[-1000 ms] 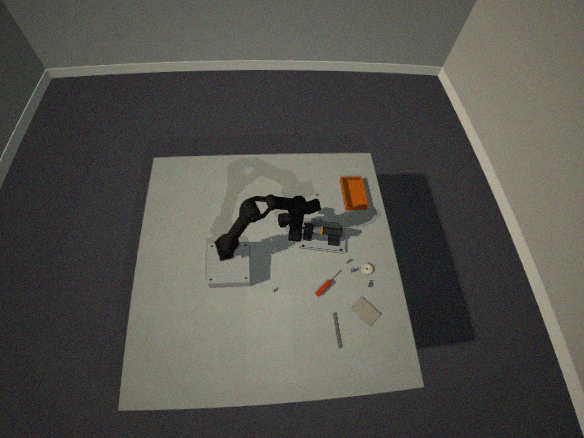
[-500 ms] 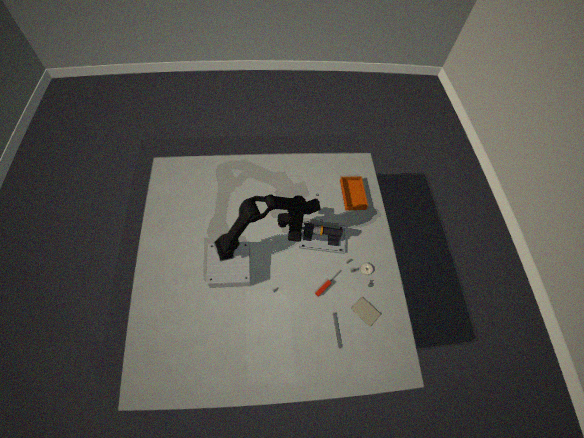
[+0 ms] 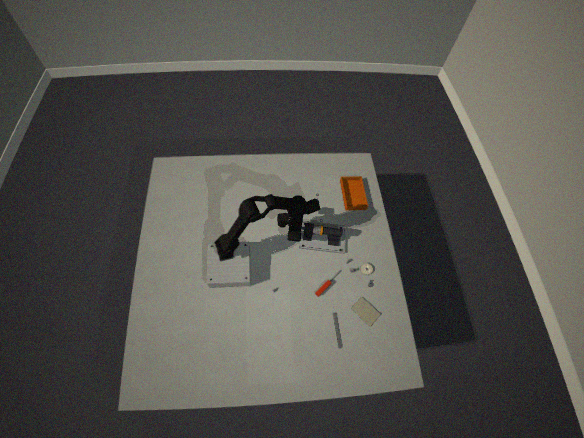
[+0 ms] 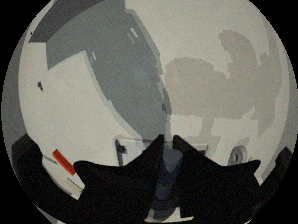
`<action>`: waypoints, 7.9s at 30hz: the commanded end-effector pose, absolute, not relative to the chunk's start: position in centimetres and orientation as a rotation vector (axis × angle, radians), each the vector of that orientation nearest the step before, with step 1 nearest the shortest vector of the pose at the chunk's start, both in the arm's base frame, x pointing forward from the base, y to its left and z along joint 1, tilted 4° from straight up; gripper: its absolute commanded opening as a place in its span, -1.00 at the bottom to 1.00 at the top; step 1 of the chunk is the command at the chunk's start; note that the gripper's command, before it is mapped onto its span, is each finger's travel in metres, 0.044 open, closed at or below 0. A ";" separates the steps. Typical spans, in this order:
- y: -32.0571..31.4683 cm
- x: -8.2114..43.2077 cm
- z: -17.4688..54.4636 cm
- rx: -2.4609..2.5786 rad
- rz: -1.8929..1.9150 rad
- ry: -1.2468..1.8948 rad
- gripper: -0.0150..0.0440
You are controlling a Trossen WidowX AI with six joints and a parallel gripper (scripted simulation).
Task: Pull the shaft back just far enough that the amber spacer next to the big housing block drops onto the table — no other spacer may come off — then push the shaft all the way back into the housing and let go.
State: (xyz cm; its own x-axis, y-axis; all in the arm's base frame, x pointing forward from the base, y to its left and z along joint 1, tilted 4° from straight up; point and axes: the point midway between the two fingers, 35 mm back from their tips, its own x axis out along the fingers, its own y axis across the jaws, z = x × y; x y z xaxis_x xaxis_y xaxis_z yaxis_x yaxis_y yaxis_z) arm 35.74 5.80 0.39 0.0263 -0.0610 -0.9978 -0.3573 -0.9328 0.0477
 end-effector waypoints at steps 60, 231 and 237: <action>6.1 35.0 0.4 -2.077 2.007 0.433 -0.49; 6.8 33.2 0.3 -2.075 2.008 0.433 -0.49; 6.8 33.2 0.2 -2.075 2.009 0.433 -0.49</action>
